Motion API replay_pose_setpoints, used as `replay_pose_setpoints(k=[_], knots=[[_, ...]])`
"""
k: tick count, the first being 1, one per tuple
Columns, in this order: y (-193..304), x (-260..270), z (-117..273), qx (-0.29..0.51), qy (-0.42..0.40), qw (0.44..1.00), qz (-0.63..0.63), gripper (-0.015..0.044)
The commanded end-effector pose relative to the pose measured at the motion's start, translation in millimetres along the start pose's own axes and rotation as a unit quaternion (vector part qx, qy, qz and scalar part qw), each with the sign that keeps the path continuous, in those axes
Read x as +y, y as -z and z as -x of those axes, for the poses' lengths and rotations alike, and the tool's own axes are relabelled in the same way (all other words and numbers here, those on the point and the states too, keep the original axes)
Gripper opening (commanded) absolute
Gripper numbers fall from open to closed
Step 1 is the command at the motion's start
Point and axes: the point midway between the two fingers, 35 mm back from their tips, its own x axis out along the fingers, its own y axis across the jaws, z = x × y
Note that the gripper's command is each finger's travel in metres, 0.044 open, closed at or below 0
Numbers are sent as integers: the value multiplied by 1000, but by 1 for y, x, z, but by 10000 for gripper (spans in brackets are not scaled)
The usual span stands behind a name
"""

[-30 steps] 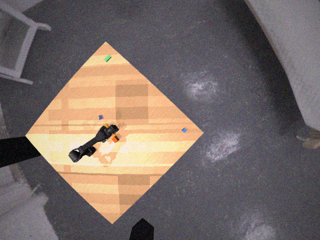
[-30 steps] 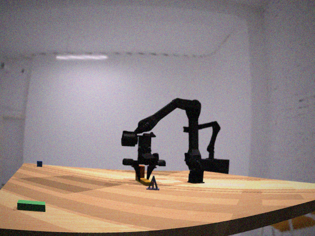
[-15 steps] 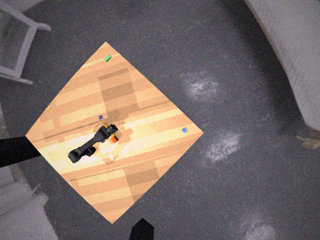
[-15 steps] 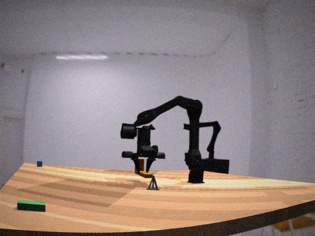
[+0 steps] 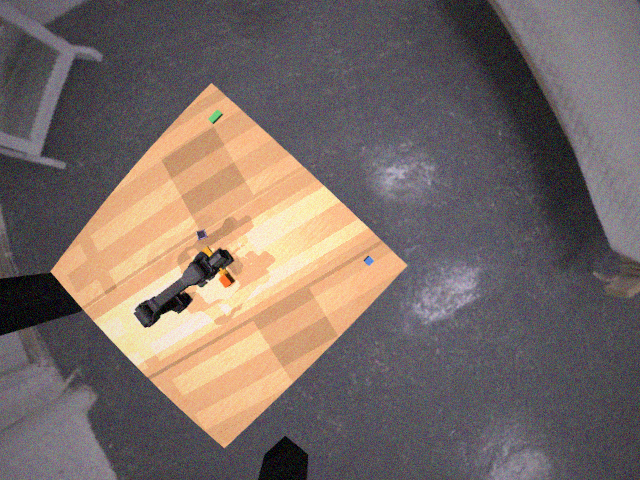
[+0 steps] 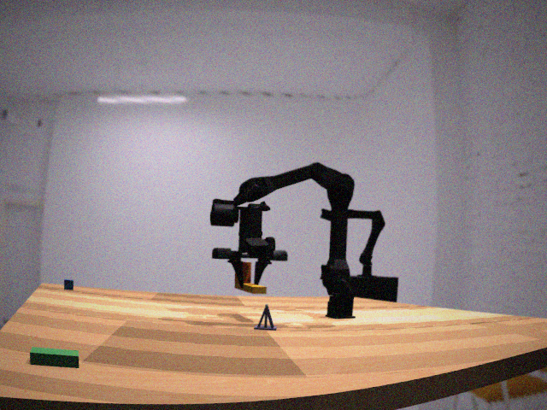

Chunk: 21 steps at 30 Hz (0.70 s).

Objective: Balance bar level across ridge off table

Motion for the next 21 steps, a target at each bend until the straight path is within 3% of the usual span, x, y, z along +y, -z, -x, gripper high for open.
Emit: replay_pose_setpoints(k=[1,11,21], knots=[[0,-1,14,1,8,1000,2,0],[0,2,33,1,8,1000,4,0],[-29,-8,35,1,9,995,99,0]])
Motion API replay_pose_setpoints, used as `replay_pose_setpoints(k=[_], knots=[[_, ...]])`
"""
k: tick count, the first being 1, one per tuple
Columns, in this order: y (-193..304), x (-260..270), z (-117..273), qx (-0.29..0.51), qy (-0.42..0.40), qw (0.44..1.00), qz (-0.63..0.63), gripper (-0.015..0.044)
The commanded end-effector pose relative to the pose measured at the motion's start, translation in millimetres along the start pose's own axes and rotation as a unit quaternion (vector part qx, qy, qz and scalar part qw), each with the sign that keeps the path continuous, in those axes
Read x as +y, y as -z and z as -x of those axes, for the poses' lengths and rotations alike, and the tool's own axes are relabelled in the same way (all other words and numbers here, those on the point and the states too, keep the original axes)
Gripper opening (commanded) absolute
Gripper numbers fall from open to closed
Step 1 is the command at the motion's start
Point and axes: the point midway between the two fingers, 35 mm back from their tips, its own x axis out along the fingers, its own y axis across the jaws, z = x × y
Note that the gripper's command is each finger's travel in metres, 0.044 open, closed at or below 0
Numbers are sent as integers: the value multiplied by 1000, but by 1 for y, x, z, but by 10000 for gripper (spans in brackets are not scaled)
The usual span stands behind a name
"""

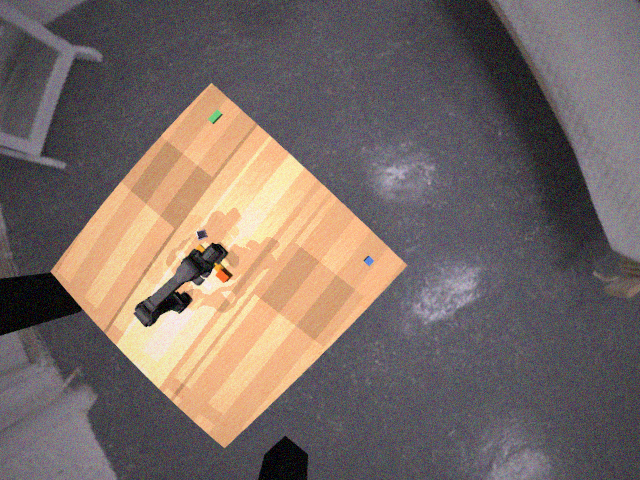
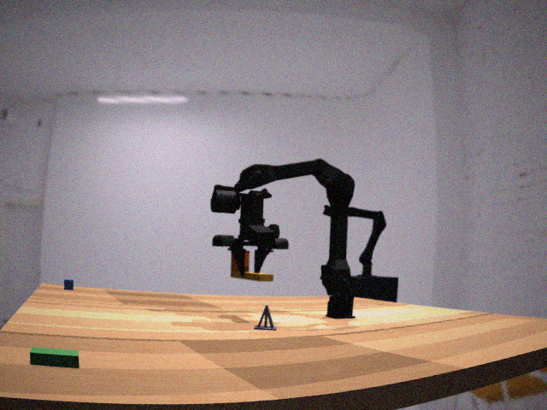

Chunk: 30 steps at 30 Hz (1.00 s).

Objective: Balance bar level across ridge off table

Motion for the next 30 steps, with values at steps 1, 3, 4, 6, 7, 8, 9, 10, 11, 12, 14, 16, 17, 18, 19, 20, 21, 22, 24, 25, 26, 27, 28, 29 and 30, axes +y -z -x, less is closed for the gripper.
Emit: replay_pose_setpoints(k=[1,3,4,6,7,8,9,10,11,12,14,16,17,18,19,20,21,22,24,25,26,27,28,29,30], knots=[[-11,-7,4,2,6,999,40,0],[-17,-10,5,1,6,998,61,0],[-20,-11,5,1,7,997,71,0],[-27,-13,5,1,7,996,91,0],[-30,-15,5,1,7,995,102,0],[-33,-16,5,1,7,994,112,0],[-37,-17,5,1,7,993,122,0],[-40,-17,5,1,7,991,132,0],[-44,-18,6,1,7,990,142,0],[-47,-19,6,1,7,988,152,0],[-54,-21,6,0,7,985,173,0],[-61,-22,6,0,7,981,193,0],[-64,-22,6,0,7,979,203,0],[-68,-23,6,0,7,977,213,0],[-72,-23,6,0,7,975,223,0],[-75,-24,6,0,7,973,233,0],[-79,-24,6,0,7,970,243,0],[-82,-24,6,0,7,968,253,0],[-90,-24,6,0,8,962,272,0],[-93,-24,6,-1,8,959,282,0],[-97,-24,6,-1,8,956,293,0],[-101,-24,6,-1,8,953,303,0],[-105,-24,6,-1,8,950,313,0],[-109,-24,6,-1,8,946,323,0],[-112,-23,6,-1,8,943,333,0]])
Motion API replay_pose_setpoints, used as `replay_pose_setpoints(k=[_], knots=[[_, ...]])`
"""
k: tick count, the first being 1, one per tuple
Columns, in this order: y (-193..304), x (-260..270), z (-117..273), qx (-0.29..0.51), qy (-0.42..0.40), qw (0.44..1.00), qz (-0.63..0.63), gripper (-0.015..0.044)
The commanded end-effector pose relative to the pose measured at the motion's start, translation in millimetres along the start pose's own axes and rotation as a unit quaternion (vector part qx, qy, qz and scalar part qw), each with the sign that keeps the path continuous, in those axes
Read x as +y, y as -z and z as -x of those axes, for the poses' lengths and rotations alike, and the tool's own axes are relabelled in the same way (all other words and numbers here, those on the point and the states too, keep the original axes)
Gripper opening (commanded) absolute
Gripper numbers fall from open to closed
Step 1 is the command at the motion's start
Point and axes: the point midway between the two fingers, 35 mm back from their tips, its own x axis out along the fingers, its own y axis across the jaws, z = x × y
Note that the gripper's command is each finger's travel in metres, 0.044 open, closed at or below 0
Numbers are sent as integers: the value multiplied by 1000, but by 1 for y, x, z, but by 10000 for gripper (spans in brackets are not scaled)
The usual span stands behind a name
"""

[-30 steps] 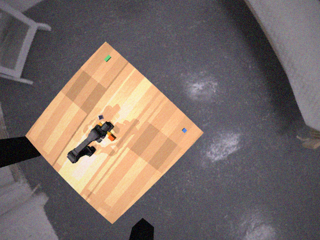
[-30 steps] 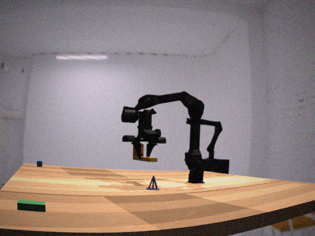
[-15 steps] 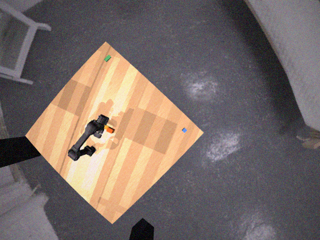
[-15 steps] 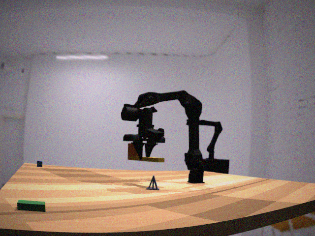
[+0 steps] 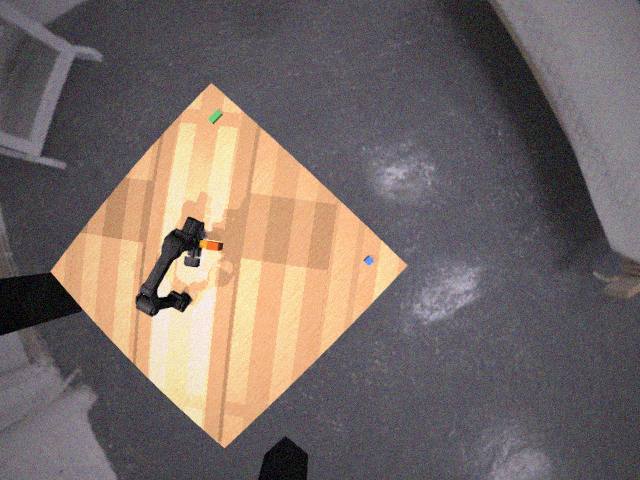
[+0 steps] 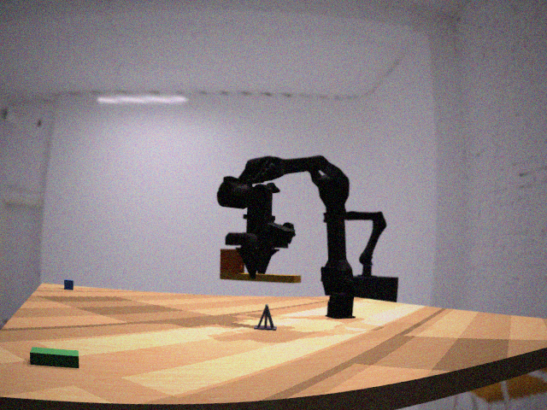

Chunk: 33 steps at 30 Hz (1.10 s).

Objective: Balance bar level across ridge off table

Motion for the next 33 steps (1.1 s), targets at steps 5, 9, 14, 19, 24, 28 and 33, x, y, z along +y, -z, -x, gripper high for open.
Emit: replay_pose_setpoints(k=[5,9,14,19,24,28,33], knots=[[-25,-16,4,3,6,996,85,0],[-40,-21,3,3,6,992,127,0],[-58,-25,3,2,7,984,180,0],[-75,-26,3,2,7,973,230,0],[-76,-26,-1,2,7,973,231,0],[-77,-27,-7,1,7,973,232,0],[-77,-26,-15,1,7,972,233,0]])
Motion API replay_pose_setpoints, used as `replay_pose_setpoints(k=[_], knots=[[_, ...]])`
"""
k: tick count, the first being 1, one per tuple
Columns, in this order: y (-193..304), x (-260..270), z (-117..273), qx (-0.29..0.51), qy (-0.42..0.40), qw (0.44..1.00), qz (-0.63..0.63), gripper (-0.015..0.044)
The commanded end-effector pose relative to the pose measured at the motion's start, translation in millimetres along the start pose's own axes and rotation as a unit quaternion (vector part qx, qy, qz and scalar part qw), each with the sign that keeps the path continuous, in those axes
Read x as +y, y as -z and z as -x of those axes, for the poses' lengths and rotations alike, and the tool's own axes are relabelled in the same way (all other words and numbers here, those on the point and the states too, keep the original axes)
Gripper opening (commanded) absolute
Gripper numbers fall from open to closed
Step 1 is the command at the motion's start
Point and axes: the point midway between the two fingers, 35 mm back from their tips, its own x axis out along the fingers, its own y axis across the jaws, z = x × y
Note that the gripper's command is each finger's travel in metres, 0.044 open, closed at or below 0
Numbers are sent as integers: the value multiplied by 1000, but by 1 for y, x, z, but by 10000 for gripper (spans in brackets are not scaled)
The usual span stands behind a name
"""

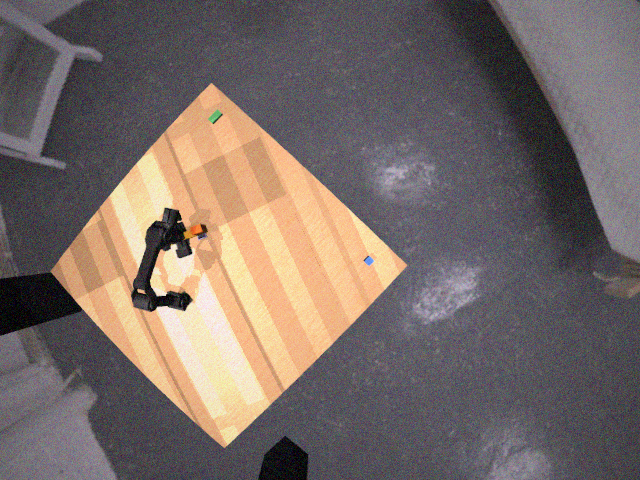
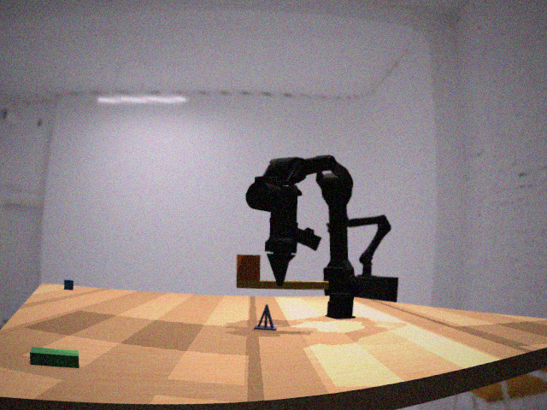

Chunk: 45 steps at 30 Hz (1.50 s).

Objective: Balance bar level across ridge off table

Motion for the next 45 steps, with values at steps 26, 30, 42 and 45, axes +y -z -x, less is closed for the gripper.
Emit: replay_pose_setpoints(k=[26,30,42,45], knots=[[0,5,-30,1,0,1000,7,0],[0,5,-30,1,0,1000,7,0],[0,5,-31,1,0,1000,7,0],[0,5,-32,1,0,1000,7,0]])
